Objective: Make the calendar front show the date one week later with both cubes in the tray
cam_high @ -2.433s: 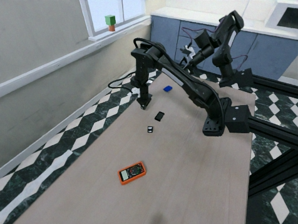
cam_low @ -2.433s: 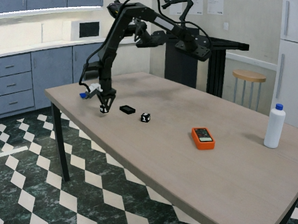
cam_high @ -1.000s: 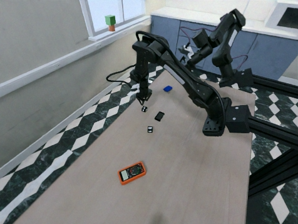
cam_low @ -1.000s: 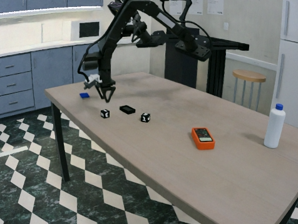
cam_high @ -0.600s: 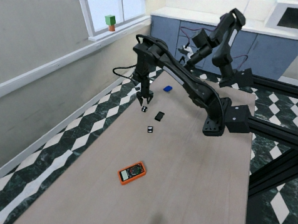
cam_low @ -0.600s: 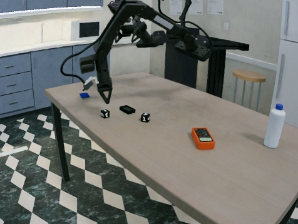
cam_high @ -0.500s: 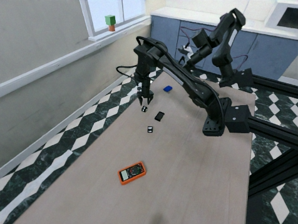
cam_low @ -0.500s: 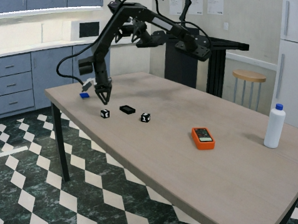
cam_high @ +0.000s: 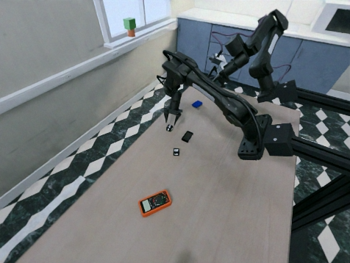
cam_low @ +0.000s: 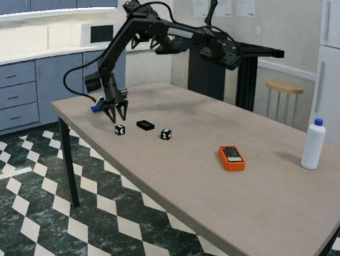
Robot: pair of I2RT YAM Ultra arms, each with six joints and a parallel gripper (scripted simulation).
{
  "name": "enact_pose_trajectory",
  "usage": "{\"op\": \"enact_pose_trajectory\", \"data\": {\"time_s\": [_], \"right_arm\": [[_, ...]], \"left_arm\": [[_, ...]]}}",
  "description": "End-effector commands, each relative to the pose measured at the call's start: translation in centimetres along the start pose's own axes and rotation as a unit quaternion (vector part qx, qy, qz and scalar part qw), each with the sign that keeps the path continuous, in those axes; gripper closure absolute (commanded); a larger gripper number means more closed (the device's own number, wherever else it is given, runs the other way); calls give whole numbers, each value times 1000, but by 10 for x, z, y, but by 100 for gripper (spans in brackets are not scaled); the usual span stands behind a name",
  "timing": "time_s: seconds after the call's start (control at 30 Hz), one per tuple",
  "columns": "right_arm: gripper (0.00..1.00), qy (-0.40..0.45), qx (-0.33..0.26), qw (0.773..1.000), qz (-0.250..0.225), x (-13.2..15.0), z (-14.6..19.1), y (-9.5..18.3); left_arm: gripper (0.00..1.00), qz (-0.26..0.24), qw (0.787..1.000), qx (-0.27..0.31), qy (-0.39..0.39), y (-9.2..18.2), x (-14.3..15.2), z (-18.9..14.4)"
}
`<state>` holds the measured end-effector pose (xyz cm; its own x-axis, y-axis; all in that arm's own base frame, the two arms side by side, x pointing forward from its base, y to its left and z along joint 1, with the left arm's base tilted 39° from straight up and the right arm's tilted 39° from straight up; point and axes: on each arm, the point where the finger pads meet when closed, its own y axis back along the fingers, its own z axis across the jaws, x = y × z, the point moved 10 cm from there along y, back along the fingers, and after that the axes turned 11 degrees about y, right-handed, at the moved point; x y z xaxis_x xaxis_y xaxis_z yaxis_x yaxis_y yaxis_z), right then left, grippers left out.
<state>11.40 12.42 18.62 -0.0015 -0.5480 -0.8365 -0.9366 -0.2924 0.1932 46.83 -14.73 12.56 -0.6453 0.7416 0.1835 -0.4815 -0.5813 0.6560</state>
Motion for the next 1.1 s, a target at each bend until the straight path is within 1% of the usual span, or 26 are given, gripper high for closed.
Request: {"op": "enact_pose_trajectory", "data": {"time_s": [0.0, 0.13, 0.23, 0.27, 0.33, 0.4, 0.47, 0.5, 0.6, 0.67, 0.73, 0.83, 0.9, 1.07], "right_arm": [[0, -3, -6, 1000, -6, -1, 2, 1], [0, -3, -6, 1000, -6, -1, 2, 1], [0, -6, -3, 1000, -8, -4, 0, 1], [0, -6, -3, 1000, -8, -4, 0, 1], [0, -6, -3, 1000, -8, -4, 0, 1], [0, -6, -3, 1000, -8, -4, 0, 1], [0, -6, -3, 1000, -8, -4, 0, 1], [0, -6, -3, 1000, -8, -4, 0, 1], [0, -6, -3, 1000, -8, -4, 0, 1], [0, -6, -3, 1000, -8, -4, 0, 1], [0, -6, -3, 1000, -8, -4, 0, 1], [0, -6, -3, 1000, -8, -4, 0, 1], [0, -6, -3, 1000, -8, -4, 0, 1], [0, -6, -3, 1000, -8, -4, 0, 1]], "left_arm": [[44, 24, 994, -18, -109, 9, -16, -12], [44, 18, 993, -21, -111, 5, -24, -15], [44, 19, 995, -18, -99, 2, -19, -7], [44, 21, 995, -18, -99, -5, -17, -5], [44, 21, 995, -18, -99, -5, -17, -5], [45, 25, 995, -16, -99, -26, -17, -7], [50, 25, 995, -15, -99, -38, -18, -7], [52, 24, 995, -16, -97, -40, -19, -5], [52, 21, 994, -16, -104, -37, -25, -8], [49, 21, 994, -17, -103, -39, -27, -4], [49, 14, 995, -17, -97, -41, -27, -2], [58, 5, 996, -26, -84, -27, -19, 11], [58, 5, 996, -26, -84, -27, -19, 11], [72, 5, 996, -27, -83, -26, -18, 11]]}}
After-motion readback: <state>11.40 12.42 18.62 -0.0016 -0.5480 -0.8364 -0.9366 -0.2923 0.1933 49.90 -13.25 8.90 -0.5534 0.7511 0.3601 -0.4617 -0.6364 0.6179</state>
